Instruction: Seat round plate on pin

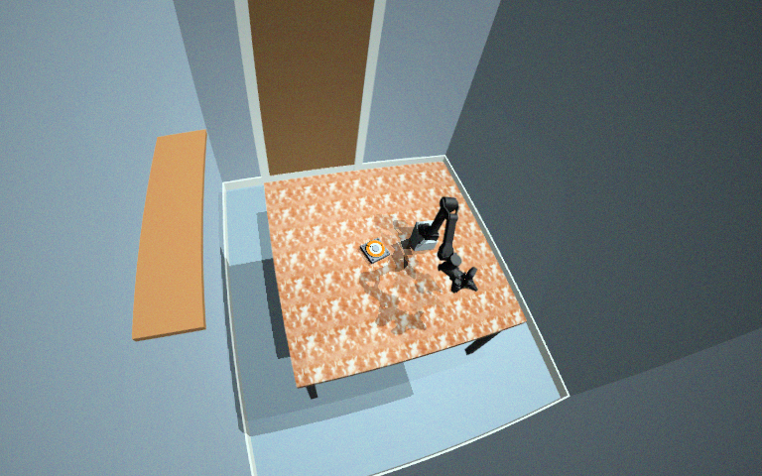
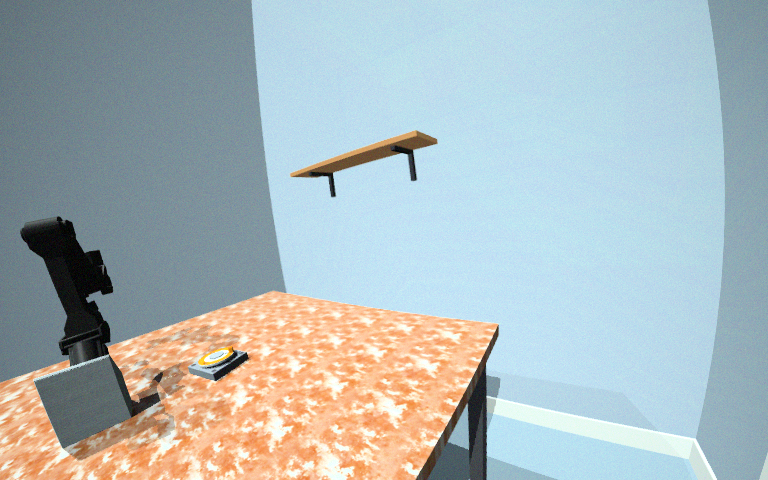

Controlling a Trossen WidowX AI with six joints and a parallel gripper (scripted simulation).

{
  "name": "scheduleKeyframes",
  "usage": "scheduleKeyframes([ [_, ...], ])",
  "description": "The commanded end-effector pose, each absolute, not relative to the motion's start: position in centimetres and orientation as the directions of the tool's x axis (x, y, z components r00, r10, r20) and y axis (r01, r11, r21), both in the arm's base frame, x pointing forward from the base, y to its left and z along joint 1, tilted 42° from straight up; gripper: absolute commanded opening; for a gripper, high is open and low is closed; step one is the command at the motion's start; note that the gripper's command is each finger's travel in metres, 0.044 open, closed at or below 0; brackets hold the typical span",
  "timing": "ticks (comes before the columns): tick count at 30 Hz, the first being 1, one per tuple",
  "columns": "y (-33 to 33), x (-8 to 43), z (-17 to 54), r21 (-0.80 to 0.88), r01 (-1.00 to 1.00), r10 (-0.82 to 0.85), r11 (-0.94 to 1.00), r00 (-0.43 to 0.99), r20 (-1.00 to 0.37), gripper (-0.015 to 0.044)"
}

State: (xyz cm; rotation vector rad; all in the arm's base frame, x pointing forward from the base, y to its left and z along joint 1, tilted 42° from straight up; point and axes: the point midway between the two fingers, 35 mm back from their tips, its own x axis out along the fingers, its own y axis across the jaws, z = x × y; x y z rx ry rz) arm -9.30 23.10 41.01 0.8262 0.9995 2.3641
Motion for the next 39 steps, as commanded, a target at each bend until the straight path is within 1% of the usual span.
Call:
scheduleKeyframes([
  [1, 28.3, -3.7, 38.9, 0.787, -0.344, 0.785, -0.512, -0.559, 0.266, 0.0000],
  [4, 29.9, -1.1, 37.7, 0.798, -0.411, 0.845, -0.440, -0.490, 0.214, 0.0000],
  [8, 32.6, 5.3, 34.3, 0.813, -0.526, 0.944, -0.248, -0.322, 0.079, 0.0000],
  [10, 33.2, 8.2, 32.7, 0.813, -0.560, 0.969, -0.157, -0.247, 0.017, 0.0000],
  [12, 33.3, 9.5, 32.0, 0.814, -0.568, 0.977, -0.121, -0.214, -0.005, 0.0000],
  [14, 33.1, 13.1, 29.9, 0.814, -0.581, 0.990, -0.019, -0.126, -0.066, 0.0000],
  [18, 32.1, 18.8, 26.4, 0.797, -0.584, 0.983, 0.150, 0.003, -0.183, 0.0000],
  [20, 31.6, 20.2, 25.5, 0.782, -0.592, 0.976, 0.195, 0.040, -0.213, 0.0000],
  [22, 30.0, 23.7, 23.1, 0.739, -0.597, 0.946, 0.312, 0.129, -0.296, 0.0000],
  [25, 27.8, 27.0, 20.3, 0.699, -0.575, 0.901, 0.425, 0.194, -0.388, 0.0000],
  [28, 26.1, 28.9, 18.4, 0.680, -0.545, 0.866, 0.490, 0.217, -0.451, 0.0000],
  [32, 21.4, 32.3, 13.7, 0.643, -0.459, 0.780, 0.613, 0.228, -0.582, 0.0000],
  [34, 19.1, 33.4, 11.7, 0.629, -0.417, 0.744, 0.656, 0.216, -0.632, 0.0000],
  [36, 18.0, 33.7, 10.9, 0.624, -0.399, 0.730, 0.671, 0.209, -0.651, 0.0000],
  [39, 13.3, 34.6, 7.5, 0.613, -0.318, 0.678, 0.723, 0.158, -0.717, 0.0000],
])
